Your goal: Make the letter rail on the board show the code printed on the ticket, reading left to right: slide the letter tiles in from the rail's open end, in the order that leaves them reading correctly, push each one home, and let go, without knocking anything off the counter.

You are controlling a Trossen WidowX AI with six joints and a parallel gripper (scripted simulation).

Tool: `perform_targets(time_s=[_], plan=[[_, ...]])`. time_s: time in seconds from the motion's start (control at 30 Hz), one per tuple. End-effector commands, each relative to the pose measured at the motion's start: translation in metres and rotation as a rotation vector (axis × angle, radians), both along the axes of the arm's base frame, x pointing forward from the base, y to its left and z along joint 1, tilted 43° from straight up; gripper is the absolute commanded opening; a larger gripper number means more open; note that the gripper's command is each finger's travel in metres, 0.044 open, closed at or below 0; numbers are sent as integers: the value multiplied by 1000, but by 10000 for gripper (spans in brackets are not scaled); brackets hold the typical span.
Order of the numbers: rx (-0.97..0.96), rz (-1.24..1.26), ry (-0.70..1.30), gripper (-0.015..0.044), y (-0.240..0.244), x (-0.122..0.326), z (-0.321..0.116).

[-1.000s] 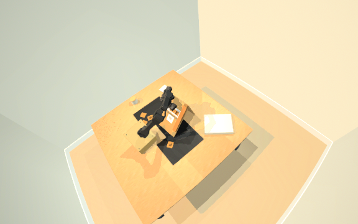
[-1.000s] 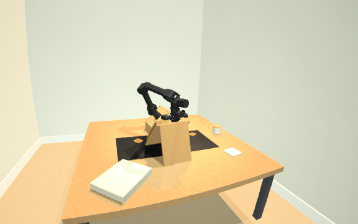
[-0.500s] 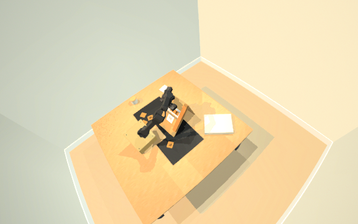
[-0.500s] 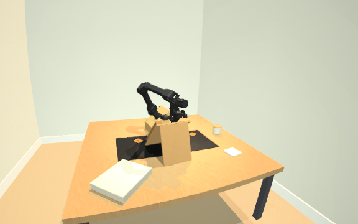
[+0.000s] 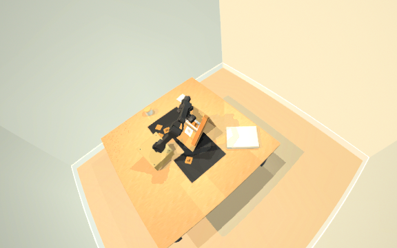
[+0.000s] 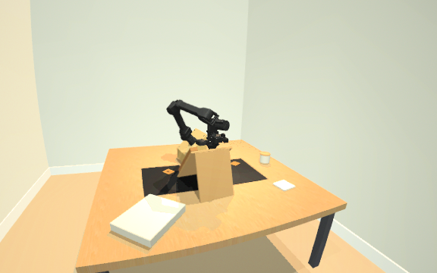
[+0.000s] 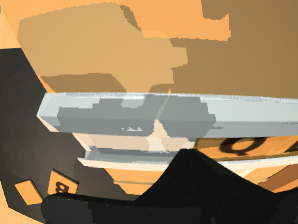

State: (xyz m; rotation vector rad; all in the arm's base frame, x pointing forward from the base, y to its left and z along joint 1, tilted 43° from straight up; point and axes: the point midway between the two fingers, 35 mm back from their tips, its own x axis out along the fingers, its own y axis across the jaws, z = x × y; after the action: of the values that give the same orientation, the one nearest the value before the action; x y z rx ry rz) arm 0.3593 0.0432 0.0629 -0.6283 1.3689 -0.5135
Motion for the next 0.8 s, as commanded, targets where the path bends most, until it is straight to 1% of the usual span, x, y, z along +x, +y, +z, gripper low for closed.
perform_targets(time_s=[0.0,0.77], plan=[[0,-2,-8,0,3,-4,4],[0,-2,-7,0,11,-17,14]])
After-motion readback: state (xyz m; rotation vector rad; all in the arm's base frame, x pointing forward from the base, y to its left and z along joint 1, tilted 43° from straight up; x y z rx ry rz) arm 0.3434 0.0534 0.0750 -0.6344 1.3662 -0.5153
